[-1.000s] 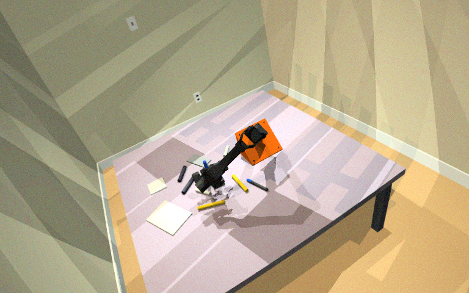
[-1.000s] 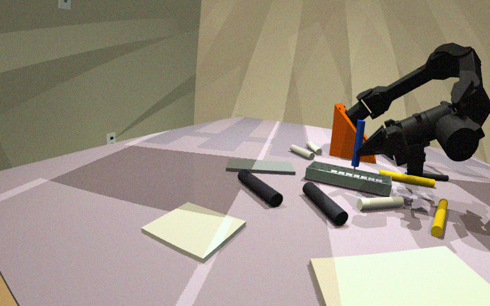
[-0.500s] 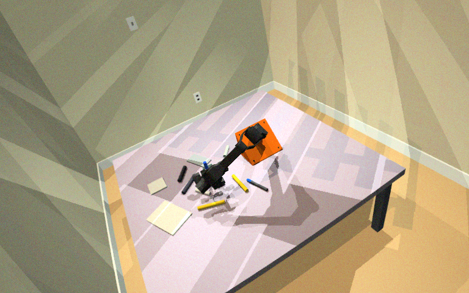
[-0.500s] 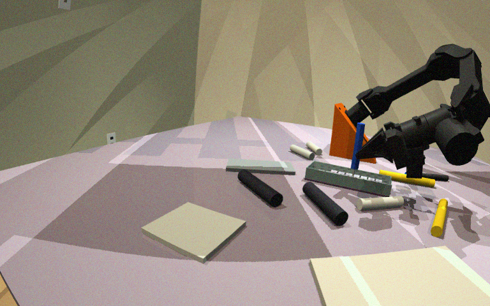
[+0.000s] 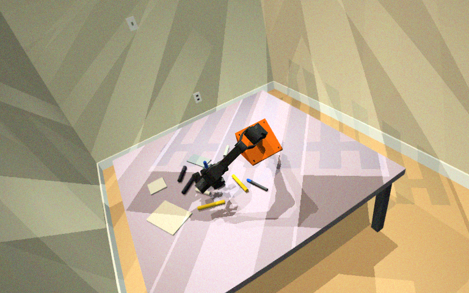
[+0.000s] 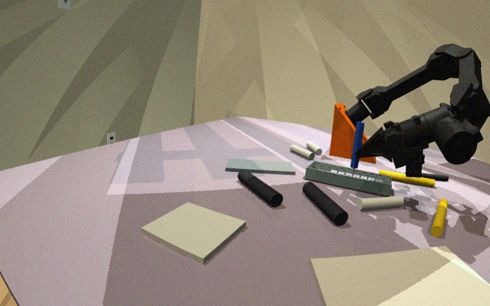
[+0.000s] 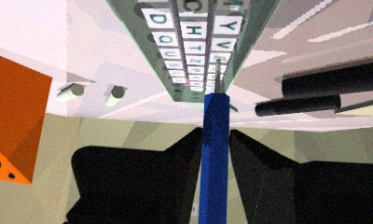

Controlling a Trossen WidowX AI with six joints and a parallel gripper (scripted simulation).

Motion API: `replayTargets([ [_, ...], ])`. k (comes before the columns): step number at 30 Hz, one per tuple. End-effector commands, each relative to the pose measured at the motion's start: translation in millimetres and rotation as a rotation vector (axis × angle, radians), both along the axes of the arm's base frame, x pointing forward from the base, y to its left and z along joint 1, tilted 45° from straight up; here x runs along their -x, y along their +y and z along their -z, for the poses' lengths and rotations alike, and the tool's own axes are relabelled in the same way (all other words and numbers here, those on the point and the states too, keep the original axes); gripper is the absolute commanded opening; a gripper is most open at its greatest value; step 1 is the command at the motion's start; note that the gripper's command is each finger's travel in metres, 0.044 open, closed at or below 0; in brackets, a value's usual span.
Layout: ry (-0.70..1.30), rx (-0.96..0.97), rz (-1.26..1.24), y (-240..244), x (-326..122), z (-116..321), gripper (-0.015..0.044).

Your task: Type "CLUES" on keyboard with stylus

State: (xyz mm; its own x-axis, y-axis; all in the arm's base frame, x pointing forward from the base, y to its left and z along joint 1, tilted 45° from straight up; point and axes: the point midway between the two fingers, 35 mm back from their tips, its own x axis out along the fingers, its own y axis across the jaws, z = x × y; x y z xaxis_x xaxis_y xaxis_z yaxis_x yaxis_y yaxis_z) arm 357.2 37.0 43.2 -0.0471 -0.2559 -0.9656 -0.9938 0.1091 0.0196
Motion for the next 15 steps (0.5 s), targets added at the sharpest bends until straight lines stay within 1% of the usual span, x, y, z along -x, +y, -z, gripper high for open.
replayTargets([
  [1, -0.007, 0.001, 0.003, -15.8, 0.2, -16.1, 0.0081],
  [4, -0.007, 0.002, 0.003, -25.2, 1.5, -25.3, 0.0081],
  [15, -0.007, 0.002, 0.003, -25.2, 1.5, -25.3, 0.0081],
])
